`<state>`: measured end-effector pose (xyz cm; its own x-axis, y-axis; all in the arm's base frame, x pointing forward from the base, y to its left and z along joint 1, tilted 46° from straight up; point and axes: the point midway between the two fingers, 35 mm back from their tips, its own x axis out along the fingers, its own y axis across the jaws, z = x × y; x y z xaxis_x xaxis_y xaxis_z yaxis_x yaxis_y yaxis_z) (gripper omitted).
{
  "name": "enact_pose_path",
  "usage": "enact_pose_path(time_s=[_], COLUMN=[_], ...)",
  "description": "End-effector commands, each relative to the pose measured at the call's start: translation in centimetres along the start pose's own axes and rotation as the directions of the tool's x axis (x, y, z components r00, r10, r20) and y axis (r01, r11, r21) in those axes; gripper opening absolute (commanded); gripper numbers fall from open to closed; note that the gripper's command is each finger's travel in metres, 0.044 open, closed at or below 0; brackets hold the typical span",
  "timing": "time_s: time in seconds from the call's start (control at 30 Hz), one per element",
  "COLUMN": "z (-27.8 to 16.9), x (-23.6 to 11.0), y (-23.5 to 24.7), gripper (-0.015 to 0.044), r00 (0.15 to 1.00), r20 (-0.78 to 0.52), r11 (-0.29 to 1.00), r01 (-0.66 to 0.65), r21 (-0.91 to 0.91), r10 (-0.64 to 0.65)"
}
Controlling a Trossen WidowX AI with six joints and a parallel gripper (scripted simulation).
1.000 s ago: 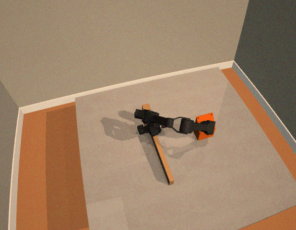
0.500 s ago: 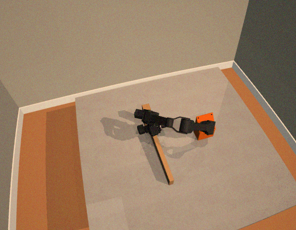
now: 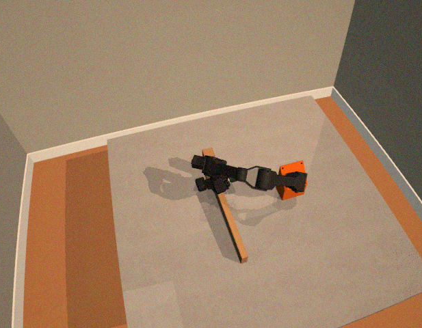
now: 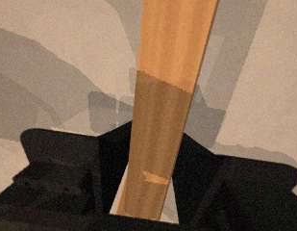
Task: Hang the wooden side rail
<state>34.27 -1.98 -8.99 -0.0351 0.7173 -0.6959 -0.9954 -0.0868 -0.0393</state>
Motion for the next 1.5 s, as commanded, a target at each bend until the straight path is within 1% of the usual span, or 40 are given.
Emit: enact_pose_path(time_s=[0.0,1.47], z=[-0.41,-0.8], x=[-0.22,-0.39], y=[0.13,-0.07], gripper=[0.0,0.0], r00=[1.0,1.0], r20=[-0.01,-0.01], r11=[1.0,1.0], r01=[0.003,0.003], r21=[-0.003,-0.003], r10=[-0.003,-0.003])
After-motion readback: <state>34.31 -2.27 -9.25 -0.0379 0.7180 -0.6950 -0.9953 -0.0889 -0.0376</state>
